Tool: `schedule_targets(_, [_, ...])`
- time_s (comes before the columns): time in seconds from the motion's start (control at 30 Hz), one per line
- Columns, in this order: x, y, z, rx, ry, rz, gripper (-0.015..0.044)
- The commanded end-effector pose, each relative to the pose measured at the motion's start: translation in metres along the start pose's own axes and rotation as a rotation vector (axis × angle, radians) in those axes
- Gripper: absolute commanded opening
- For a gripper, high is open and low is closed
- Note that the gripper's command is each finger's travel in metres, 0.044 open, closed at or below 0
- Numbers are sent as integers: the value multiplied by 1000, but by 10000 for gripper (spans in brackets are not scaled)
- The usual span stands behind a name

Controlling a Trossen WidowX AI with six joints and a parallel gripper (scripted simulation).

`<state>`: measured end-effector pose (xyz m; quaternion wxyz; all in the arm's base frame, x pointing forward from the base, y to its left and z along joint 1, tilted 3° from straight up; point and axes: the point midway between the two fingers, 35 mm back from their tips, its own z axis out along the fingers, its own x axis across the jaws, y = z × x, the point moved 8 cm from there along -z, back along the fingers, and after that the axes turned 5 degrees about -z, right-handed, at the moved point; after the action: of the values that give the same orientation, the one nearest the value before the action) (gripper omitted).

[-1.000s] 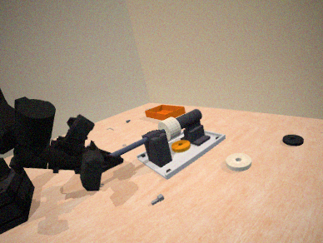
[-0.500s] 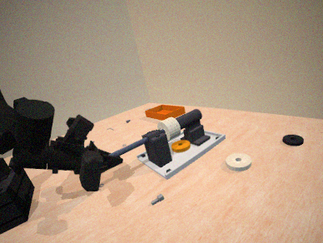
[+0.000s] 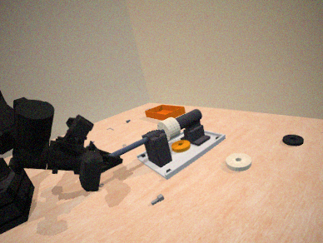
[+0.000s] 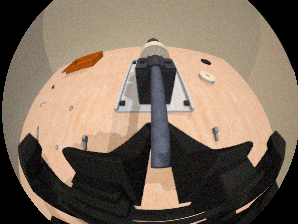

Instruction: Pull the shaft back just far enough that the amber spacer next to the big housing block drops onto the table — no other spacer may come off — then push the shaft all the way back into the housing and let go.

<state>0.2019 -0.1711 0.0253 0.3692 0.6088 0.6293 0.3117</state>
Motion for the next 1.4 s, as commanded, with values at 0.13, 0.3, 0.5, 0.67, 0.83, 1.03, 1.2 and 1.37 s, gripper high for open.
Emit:
schedule_targets(0.13, [1, 1, 1, -4, 5, -4, 0])
schedule_targets(0.3, [1, 1, 2, -4, 5, -4, 0])
schedule_targets(0.5, [1, 2, 2, -4, 5, -4, 0])
schedule_targets(0.67, [1, 2, 2, -4, 5, -4, 0])
schedule_targets(0.83, [1, 2, 3, -4, 5, -4, 0])
schedule_targets(1.03, [0, 3, 3, -4, 5, -4, 0])
schedule_targets(1.2, [0, 3, 4, -4, 5, -4, 0])
schedule_targets(1.37, [0, 3, 4, -4, 5, -4, 0])
